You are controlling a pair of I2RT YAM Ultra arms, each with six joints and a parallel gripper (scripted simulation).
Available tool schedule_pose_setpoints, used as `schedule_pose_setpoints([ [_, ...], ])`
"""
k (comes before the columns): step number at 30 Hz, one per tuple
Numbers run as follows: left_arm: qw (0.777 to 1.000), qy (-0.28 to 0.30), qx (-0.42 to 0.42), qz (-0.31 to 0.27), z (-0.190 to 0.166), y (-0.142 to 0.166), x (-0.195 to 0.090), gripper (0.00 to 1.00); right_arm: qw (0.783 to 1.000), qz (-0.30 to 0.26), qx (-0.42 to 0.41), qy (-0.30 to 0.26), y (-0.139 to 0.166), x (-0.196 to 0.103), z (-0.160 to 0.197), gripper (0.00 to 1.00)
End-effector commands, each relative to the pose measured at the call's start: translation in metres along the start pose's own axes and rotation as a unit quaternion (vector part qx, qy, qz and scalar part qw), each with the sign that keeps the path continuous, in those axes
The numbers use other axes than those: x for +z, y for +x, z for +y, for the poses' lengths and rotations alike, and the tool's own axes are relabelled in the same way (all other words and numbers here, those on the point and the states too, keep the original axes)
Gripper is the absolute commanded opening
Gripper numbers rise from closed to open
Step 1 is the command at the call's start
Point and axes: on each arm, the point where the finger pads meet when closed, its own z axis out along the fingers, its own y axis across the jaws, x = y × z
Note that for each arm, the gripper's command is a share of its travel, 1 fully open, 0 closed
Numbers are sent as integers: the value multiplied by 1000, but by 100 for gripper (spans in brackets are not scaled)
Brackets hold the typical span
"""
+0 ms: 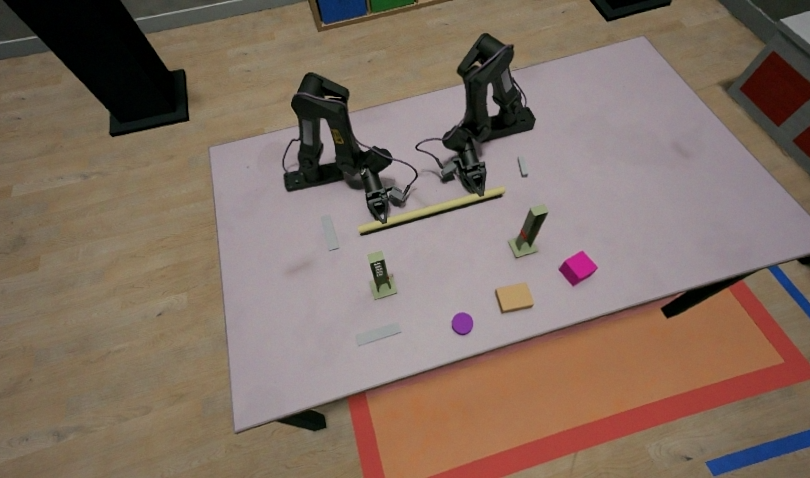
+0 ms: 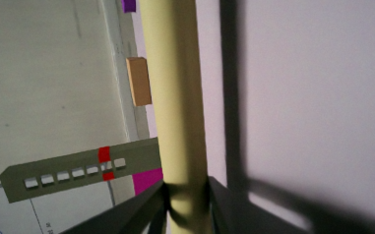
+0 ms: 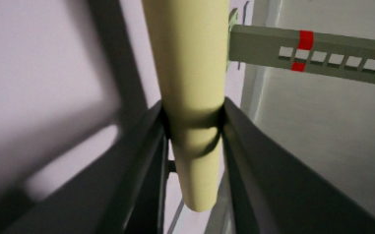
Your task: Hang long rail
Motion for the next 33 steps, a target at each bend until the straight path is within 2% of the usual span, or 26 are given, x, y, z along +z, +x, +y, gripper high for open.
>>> schedule_pose_setpoints([
  [1,1000,-8,-11,1,8,-3,-1,19,999,-1,29,16,-1,-1,-13,19],
  [14,1000,0,-3,-1,1,-1,0,19,1000,-2,6,1,-2,0,-2,19],
  [15,1000,0,-3,-1,1,-1,0,30,1000,-2,6,1,-2,0,-2,19],
  [16,1000,0,-3,-1,1,-1,0,41,1000,-2,6,1,-2,0,-2,30],
  [18,1000,0,-3,-1,1,-1,0,41,1000,-2,6,1,-2,0,-2,30],
  [19,1000,0,-3,-1,1,-1,0,53,1000,-2,6,1,-2,0,-2,41],
  [20,1000,0,-3,-1,1,-1,0,55,1000,-2,6,1,-2,0,-2,53],
  [21,1000,1,1,1,1,3,-3,66,1000,-2,6,1,-2,0,-2,55],
  [22,1000,3,4,-2,-1,3,-5,67,1000,0,4,3,2,-3,-2,66],
  [31,1000,0,7,1,0,10,-22,67,1000,0,-4,-1,9,-21,0,68],
  [32,1000,0,6,0,1,9,-23,79,1000,0,-4,-1,9,-22,0,68],
  [33,1000,-2,2,-1,2,6,-24,90,1000,0,-4,-1,9,-23,0,79],
])
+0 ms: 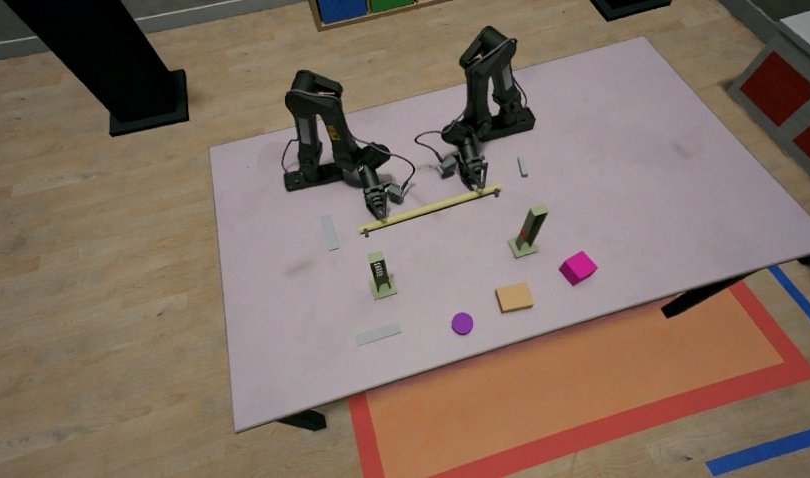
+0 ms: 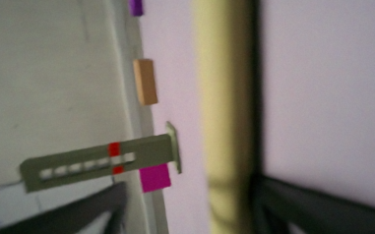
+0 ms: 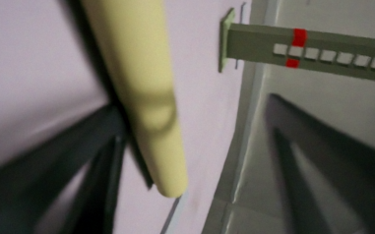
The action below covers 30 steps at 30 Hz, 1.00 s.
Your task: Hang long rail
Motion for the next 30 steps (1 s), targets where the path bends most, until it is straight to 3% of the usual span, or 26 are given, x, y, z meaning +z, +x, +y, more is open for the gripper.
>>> schedule_pose_setpoints([
  [1,1000,11,4,6,-4,4,-6,90,1000,8,-1,-4,7,-8,2,79],
  [2,1000,11,4,6,-4,4,-6,90,1000,8,-1,-4,7,-8,2,79],
  [3,1000,11,5,6,-4,4,-9,100,1000,8,-1,-4,7,-10,2,91],
  [4,1000,11,-2,2,-3,-2,-11,100,1000,6,4,-2,3,-11,0,100],
  [14,999,3,-39,-9,2,-19,-52,100,1000,-3,28,5,-14,-56,-4,100],
  [17,1000,13,-1,6,-3,-4,-51,100,1000,5,10,-3,-5,-55,0,100],
  [30,1000,13,-1,6,-3,-4,-51,100,1000,6,7,-3,-4,-55,1,100],
])
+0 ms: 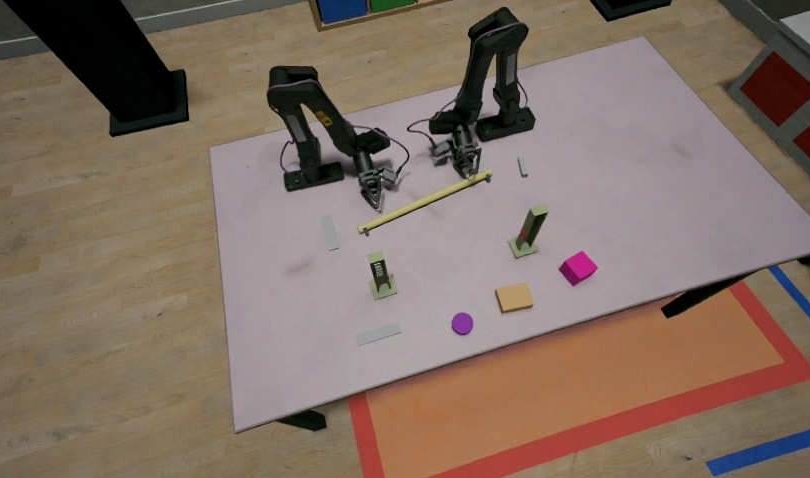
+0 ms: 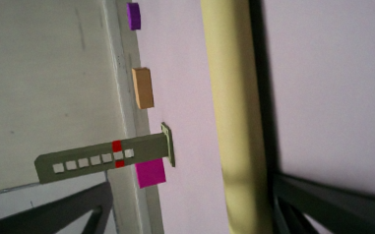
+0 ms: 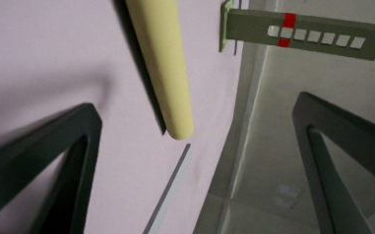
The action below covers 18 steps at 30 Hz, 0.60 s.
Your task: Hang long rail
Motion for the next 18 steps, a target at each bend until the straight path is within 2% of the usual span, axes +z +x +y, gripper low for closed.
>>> schedule_pose_setpoints([
  [1,1000,-7,-4,19,7,4,-1,100,1000,4,16,1,-7,-2,-7,100],
  [17,1000,-7,-4,19,7,4,-1,100,1000,4,16,1,-7,-2,-7,100],
  [18,1000,-10,-11,19,9,1,-1,99,999,-2,36,2,-13,-2,-10,89],
])
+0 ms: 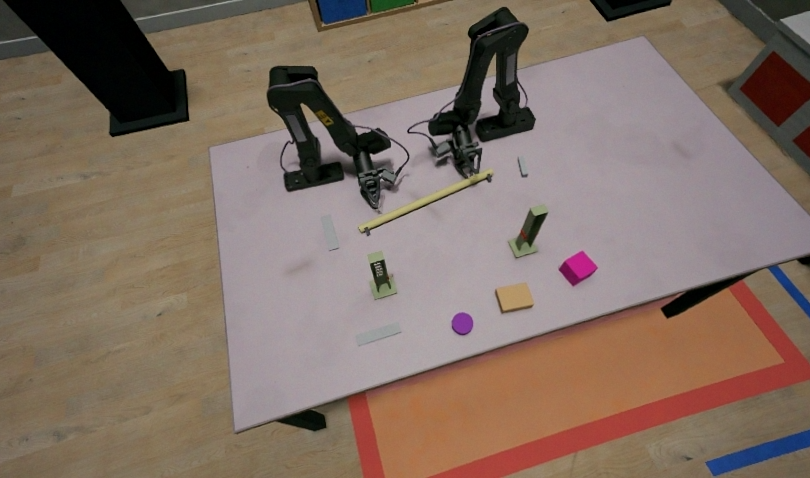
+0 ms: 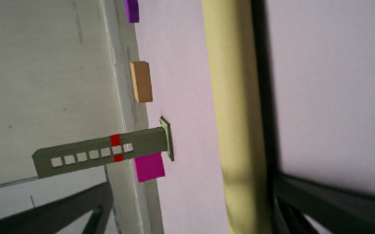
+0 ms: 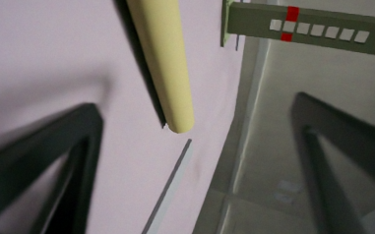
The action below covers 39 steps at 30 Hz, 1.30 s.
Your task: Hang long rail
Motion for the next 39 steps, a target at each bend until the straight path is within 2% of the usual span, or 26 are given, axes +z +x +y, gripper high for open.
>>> schedule_pose_setpoints([
  [1,1000,-4,-9,9,8,-2,1,97,999,-20,42,1,-21,-4,-10,77],
  [3,1000,10,-12,15,10,-2,5,94,995,-40,87,-1,-37,-6,-18,55],
  [5,1000,10,-12,15,10,-2,5,94,995,-40,87,-1,-37,-6,-18,55],
  [6,1000,9,-17,20,13,-2,6,93,997,-40,66,-12,-38,-6,-14,48],
  [10,997,66,-27,31,13,-6,18,87,996,-35,80,-27,-47,6,-24,48],
  [17,973,214,-67,59,19,-17,53,77,991,8,62,-115,-49,50,-41,48],
  [23,972,204,-95,64,33,-20,63,72,991,15,84,-106,-50,59,-54,48],
  [37,972,204,-95,64,33,-21,63,52,991,13,82,-107,-49,56,-52,48],
  [39,972,204,-95,64,33,-21,63,52,991,13,82,-107,-49,56,-52,48],
])
